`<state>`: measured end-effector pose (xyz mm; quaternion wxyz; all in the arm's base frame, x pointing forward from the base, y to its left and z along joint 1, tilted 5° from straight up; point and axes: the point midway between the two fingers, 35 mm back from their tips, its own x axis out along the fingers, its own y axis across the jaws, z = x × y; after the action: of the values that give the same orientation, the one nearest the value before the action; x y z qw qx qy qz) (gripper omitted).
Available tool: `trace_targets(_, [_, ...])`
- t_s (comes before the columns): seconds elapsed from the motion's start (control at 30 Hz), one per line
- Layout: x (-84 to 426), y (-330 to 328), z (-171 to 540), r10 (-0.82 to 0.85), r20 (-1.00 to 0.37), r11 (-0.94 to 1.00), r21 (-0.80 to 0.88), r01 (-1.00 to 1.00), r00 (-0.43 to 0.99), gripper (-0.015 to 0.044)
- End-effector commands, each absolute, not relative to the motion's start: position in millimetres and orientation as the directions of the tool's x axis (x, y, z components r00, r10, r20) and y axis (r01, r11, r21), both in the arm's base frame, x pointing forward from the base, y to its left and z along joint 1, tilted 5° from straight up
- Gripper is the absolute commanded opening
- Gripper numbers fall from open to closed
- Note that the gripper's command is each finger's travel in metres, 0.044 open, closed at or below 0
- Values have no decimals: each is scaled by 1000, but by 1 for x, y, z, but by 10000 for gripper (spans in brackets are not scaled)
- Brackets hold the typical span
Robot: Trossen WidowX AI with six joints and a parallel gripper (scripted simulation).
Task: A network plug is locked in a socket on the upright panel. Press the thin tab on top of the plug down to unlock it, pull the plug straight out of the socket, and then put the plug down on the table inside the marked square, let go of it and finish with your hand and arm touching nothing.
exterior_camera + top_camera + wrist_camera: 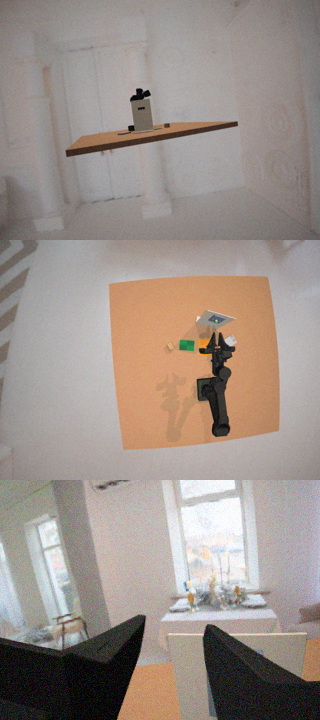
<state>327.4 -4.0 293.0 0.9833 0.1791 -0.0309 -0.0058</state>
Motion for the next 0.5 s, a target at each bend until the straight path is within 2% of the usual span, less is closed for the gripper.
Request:
trace_targets(0.0, [330, -5, 273, -21, 44, 875, 484, -3, 999, 156])
trace_targets(0.47, [326, -12, 215, -34, 6, 548, 836, 14, 999, 156])
